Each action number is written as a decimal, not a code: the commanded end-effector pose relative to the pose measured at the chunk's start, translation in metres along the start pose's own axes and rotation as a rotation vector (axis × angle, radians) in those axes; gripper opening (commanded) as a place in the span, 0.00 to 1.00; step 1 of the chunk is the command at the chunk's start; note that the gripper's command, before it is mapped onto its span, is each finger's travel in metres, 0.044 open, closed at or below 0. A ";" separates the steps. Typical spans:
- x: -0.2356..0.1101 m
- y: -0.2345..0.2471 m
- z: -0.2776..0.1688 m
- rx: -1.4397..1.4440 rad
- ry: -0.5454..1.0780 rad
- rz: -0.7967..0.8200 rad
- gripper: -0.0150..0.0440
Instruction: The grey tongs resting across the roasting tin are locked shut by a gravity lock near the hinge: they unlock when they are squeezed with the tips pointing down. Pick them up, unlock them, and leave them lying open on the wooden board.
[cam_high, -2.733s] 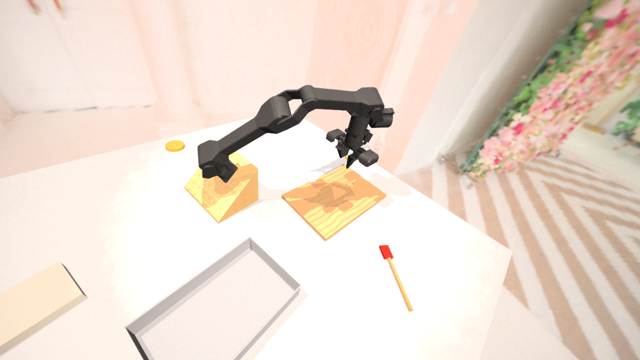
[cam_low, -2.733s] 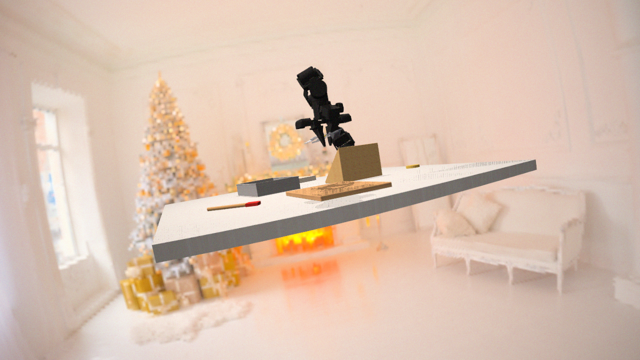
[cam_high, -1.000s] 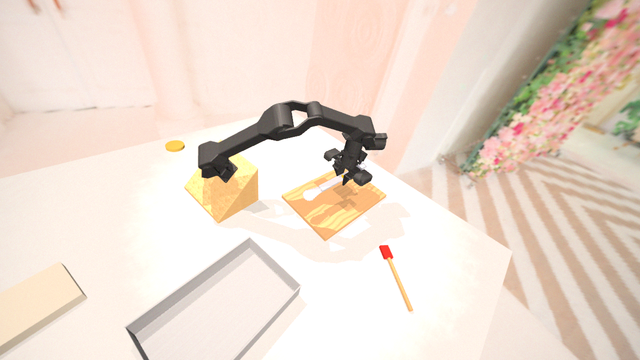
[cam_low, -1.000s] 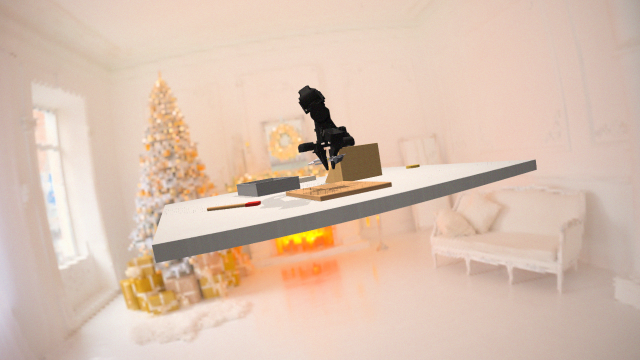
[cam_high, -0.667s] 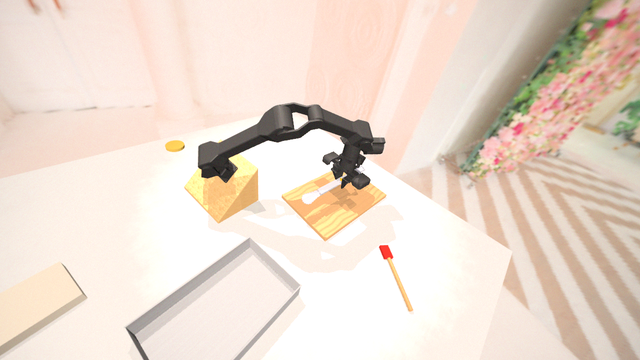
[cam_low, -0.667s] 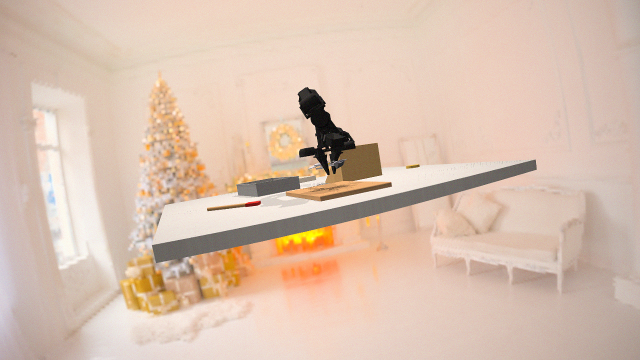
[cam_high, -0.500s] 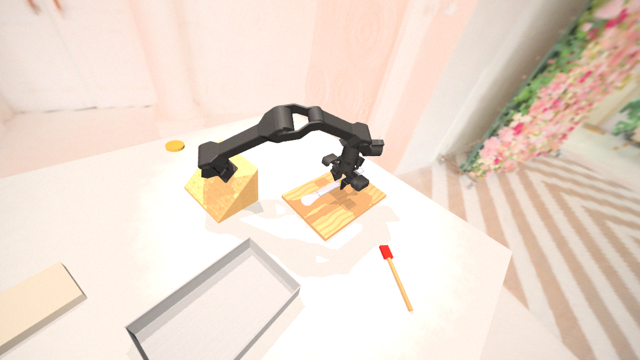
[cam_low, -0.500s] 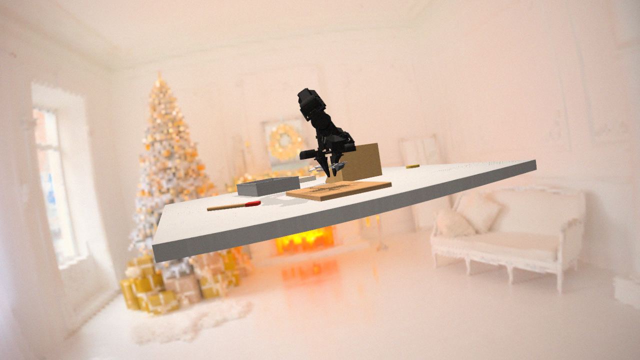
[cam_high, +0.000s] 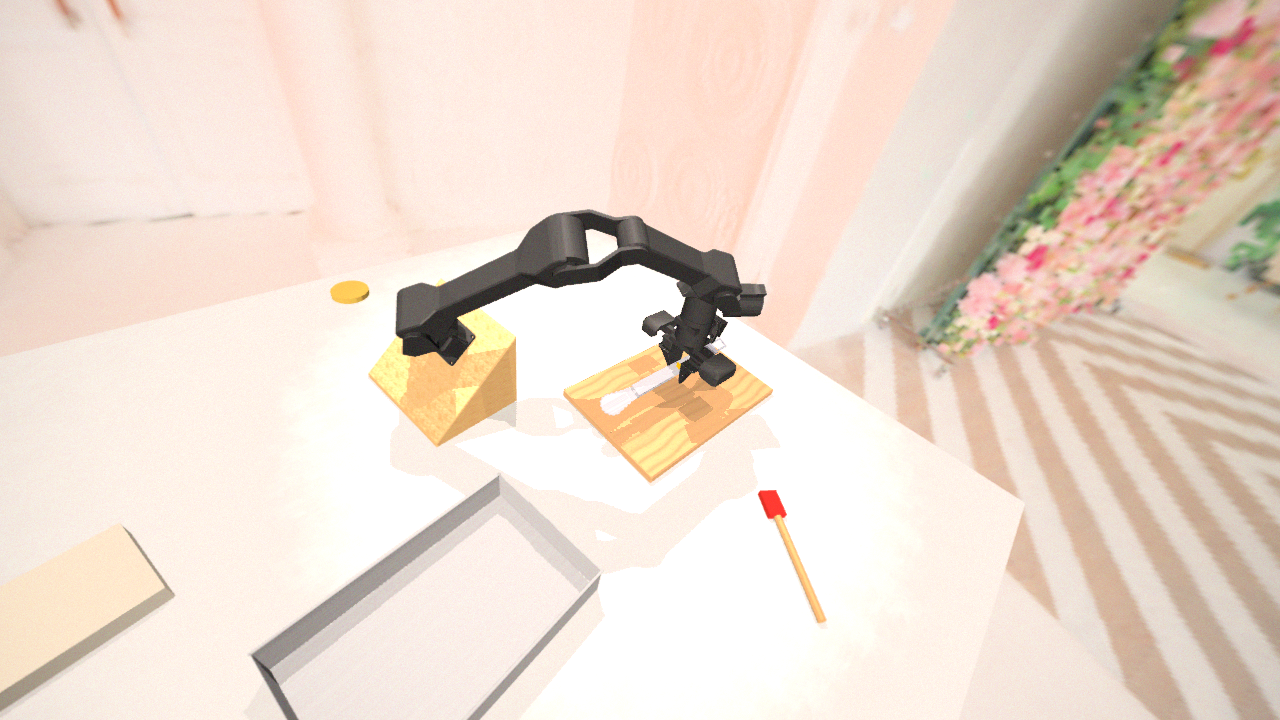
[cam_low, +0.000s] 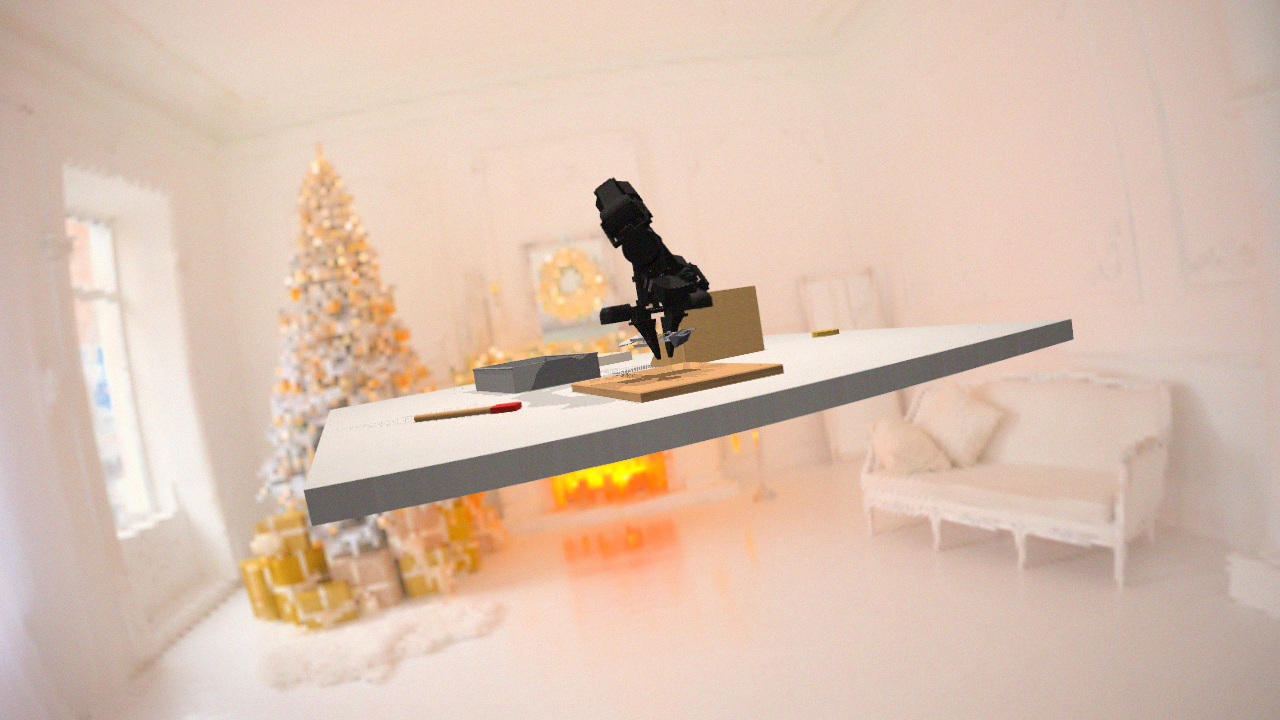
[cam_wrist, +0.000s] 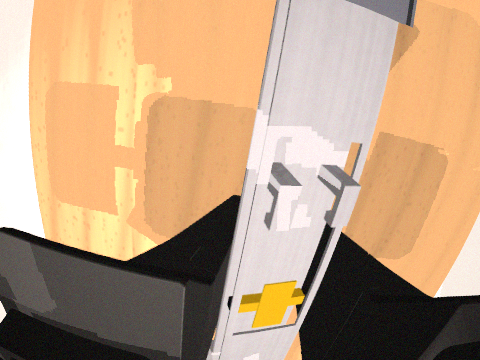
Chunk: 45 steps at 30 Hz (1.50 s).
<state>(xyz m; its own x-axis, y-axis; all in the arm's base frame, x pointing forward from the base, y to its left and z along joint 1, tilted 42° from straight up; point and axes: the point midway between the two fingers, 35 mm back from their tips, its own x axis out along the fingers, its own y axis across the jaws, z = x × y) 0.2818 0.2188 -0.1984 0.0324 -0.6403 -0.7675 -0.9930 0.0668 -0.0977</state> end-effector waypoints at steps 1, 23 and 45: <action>0.000 0.000 0.000 -0.001 0.000 -0.001 0.40; -0.035 0.037 0.008 -0.007 -0.013 -0.001 1.00; -0.149 0.159 0.000 -0.031 -0.010 -0.010 1.00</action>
<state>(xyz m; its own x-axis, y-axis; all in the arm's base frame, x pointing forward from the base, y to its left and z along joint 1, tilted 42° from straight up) 0.1247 0.3080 -0.1162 0.0336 -0.6491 -0.7600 -0.9955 0.0458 -0.0831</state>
